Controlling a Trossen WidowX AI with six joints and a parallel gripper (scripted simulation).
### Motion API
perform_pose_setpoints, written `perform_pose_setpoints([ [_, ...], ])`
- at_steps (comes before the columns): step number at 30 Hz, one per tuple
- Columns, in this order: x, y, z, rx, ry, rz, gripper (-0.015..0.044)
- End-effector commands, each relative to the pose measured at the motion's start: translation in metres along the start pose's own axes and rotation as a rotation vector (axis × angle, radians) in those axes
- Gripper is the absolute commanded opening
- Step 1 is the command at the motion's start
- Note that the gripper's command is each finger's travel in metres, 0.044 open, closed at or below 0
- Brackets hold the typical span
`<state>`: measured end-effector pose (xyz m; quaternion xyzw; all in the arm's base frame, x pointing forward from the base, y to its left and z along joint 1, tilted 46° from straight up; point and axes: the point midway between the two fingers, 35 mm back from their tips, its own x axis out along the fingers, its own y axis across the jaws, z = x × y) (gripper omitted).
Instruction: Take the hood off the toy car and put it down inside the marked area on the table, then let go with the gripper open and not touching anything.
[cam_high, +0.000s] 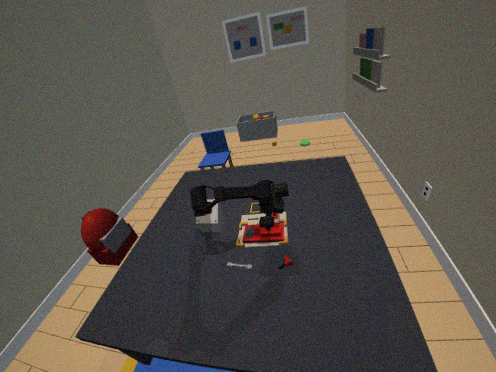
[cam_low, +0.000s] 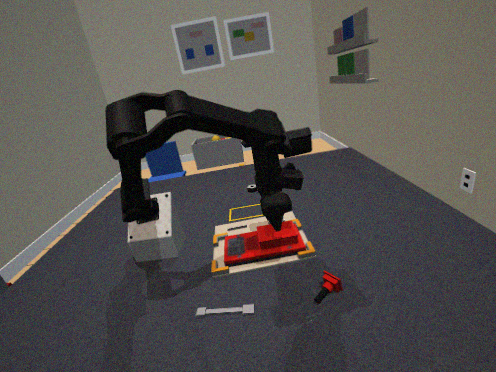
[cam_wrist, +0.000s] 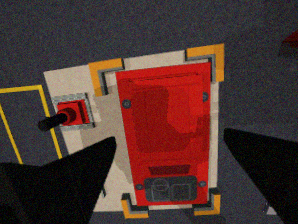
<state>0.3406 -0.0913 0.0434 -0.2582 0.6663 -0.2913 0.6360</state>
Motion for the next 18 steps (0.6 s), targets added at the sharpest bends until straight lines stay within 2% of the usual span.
perform_pose_setpoints([
  [1,0.0026,-0.0002,-0.0005,-0.005,0.0,-0.006,0.044],
  [18,0.0122,-0.001,-0.0005,-0.005,0.0,-0.006,0.044],
])
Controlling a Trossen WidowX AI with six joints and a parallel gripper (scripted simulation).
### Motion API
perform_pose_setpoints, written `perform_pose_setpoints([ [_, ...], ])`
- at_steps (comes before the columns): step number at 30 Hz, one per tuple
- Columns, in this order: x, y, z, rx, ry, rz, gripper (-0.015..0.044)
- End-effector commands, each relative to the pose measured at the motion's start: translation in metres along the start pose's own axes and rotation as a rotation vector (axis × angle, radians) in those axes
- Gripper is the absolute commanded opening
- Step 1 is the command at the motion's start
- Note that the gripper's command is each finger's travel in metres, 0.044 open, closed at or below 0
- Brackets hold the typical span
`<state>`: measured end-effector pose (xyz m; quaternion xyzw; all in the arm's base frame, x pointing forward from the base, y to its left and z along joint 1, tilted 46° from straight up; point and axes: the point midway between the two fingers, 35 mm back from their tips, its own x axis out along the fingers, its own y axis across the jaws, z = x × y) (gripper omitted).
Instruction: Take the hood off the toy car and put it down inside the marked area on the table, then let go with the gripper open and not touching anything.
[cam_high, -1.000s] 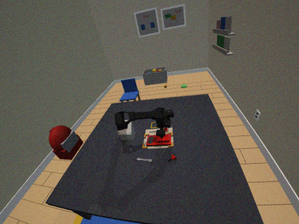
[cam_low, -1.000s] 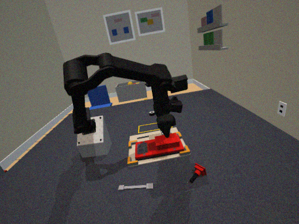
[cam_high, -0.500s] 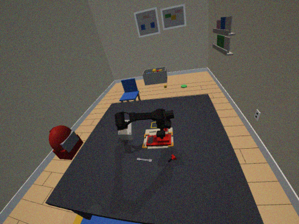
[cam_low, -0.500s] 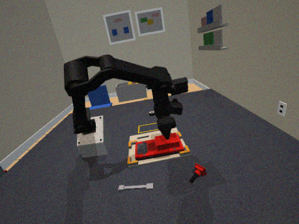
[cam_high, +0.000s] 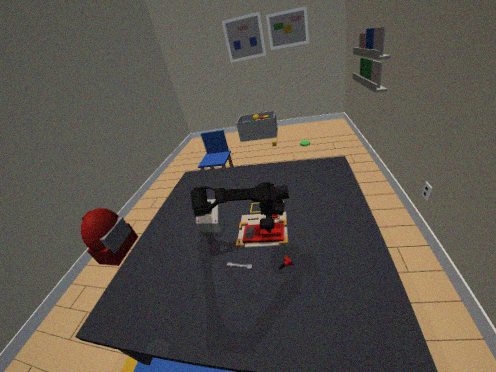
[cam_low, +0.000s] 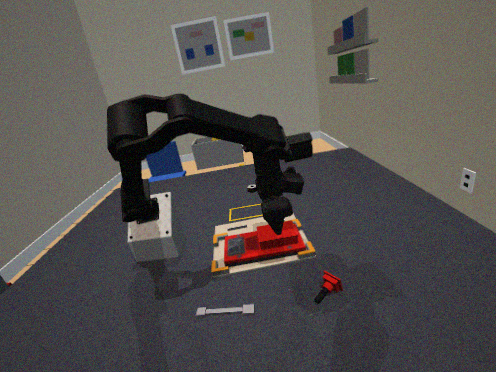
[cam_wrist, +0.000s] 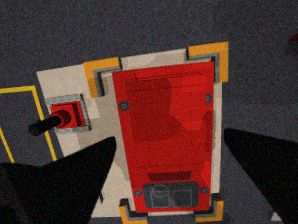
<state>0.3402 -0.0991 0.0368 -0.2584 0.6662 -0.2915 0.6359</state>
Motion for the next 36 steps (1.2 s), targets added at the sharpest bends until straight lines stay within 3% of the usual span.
perform_pose_setpoints([
  [1,0.003,0.0,-0.001,-0.005,0.0,-0.006,0.044],
  [36,0.02,-0.001,-0.001,-0.005,0.001,-0.007,0.044],
])
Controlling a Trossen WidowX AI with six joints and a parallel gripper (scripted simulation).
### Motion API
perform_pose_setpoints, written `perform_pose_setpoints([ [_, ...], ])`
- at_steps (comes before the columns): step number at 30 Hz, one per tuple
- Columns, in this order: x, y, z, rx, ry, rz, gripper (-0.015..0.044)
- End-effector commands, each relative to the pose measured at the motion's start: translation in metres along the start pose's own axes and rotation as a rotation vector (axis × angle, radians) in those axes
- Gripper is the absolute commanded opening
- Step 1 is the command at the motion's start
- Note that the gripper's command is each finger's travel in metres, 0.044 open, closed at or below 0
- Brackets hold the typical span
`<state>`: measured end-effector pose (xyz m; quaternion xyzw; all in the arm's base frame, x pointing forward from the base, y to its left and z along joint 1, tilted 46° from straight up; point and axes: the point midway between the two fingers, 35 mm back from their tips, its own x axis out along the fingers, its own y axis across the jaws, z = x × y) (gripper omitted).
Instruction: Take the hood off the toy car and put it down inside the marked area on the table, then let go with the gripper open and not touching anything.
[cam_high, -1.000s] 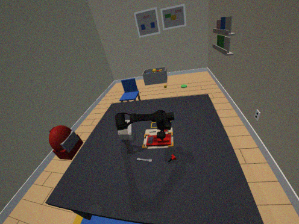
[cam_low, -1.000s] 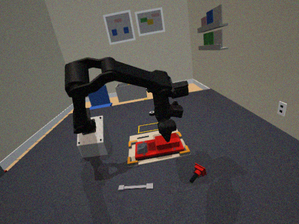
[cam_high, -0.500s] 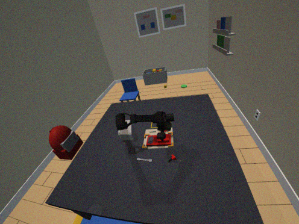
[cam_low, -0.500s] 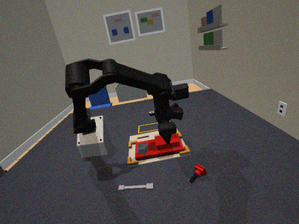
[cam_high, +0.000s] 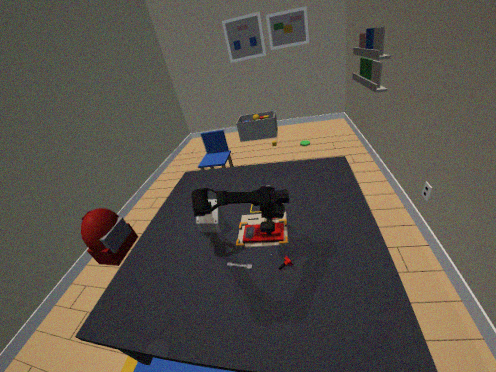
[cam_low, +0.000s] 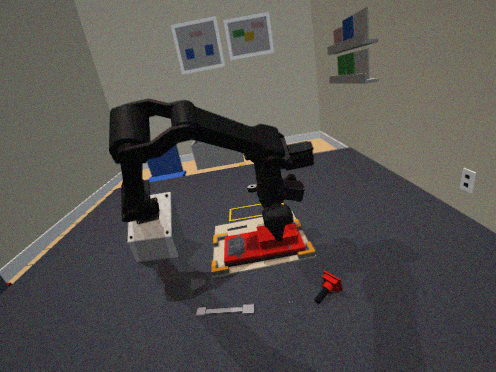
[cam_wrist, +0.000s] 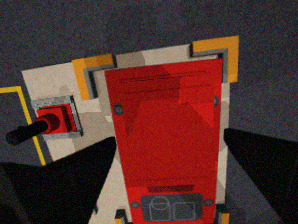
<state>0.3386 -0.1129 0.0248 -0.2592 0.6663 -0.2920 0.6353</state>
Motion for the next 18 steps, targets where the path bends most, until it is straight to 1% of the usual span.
perform_pose_setpoints([
  [1,0.0021,-0.0003,-0.0003,-0.004,0.0,-0.005,0.044],
  [18,0.0106,-0.0005,-0.0004,-0.004,0.0,-0.006,0.044],
])
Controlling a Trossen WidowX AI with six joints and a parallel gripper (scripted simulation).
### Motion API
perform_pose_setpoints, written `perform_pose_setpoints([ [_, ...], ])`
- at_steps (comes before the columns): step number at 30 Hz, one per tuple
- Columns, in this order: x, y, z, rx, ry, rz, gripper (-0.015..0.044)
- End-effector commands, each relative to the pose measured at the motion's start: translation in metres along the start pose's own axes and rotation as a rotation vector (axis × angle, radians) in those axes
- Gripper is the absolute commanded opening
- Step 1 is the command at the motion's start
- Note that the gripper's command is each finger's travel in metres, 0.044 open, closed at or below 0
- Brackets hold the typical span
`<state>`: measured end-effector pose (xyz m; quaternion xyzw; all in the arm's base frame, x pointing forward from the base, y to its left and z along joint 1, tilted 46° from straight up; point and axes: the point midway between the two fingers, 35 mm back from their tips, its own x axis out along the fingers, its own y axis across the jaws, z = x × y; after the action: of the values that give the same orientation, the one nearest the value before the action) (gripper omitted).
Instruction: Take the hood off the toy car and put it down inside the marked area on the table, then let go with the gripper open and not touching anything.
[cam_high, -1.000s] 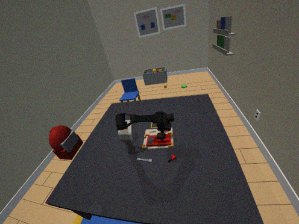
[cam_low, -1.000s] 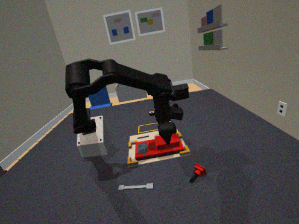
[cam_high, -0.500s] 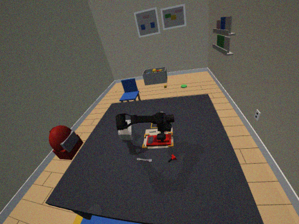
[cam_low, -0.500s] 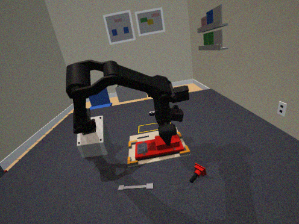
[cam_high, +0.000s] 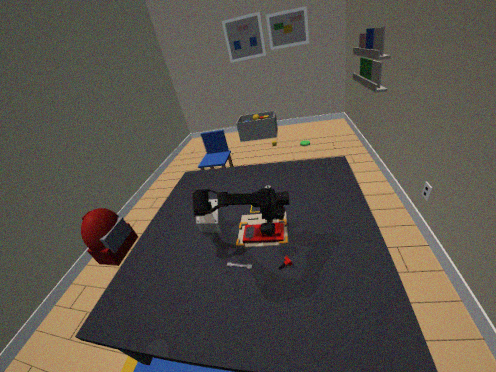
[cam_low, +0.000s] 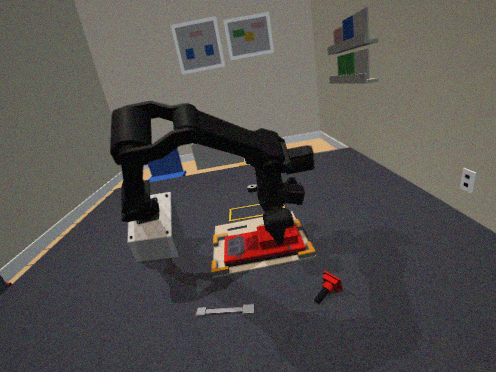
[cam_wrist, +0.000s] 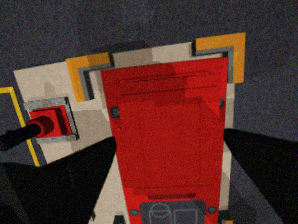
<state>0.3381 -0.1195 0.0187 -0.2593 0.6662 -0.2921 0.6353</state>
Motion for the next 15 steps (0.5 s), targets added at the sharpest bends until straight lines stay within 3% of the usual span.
perform_pose_setpoints([
  [1,0.0022,-0.0003,-0.0005,-0.004,0.0,-0.005,0.044],
  [8,0.0056,-0.0004,-0.0006,-0.004,0.0,-0.006,0.044],
  [12,0.004,-0.0001,-0.0001,0.0,0.0,0.0,0.0335],
  [15,0.004,-0.0001,-0.0001,0.0,0.0,0.0,0.0315],
])
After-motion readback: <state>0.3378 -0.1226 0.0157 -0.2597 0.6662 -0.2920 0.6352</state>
